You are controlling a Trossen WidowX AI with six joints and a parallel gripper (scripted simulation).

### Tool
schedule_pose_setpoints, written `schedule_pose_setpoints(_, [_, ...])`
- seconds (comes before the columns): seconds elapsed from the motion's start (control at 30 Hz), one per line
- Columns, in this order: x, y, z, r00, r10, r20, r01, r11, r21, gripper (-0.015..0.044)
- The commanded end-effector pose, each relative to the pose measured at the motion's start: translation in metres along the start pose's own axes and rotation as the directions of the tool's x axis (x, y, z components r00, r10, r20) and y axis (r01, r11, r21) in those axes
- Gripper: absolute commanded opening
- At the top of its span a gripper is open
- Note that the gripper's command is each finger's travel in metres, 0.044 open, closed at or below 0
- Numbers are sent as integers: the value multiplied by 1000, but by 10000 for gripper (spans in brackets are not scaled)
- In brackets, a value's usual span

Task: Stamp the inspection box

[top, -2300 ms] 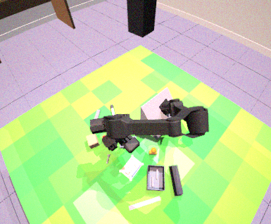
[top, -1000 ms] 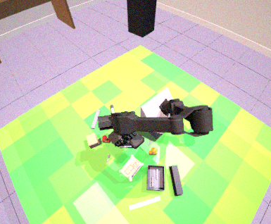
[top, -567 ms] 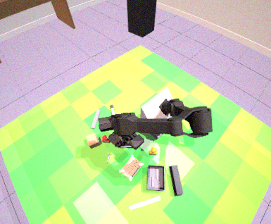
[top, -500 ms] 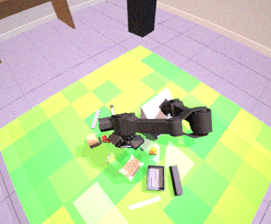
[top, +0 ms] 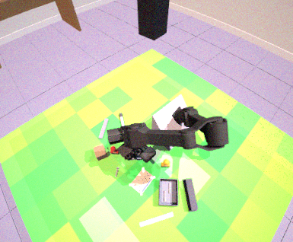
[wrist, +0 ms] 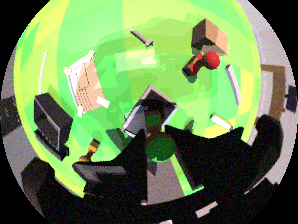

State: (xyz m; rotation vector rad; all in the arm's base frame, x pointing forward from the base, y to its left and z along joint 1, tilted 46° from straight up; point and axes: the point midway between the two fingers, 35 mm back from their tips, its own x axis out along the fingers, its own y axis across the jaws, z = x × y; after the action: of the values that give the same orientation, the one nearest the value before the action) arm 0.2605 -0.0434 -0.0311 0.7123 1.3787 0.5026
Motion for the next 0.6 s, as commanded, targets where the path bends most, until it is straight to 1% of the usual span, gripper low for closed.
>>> schedule_pose_setpoints(0.0, [3,0,0,1000,4,1,-4,1000,6,0])
schedule_pose_setpoints(0.57, [14,1,-1,1000,6,1,-6,1000,5,0])
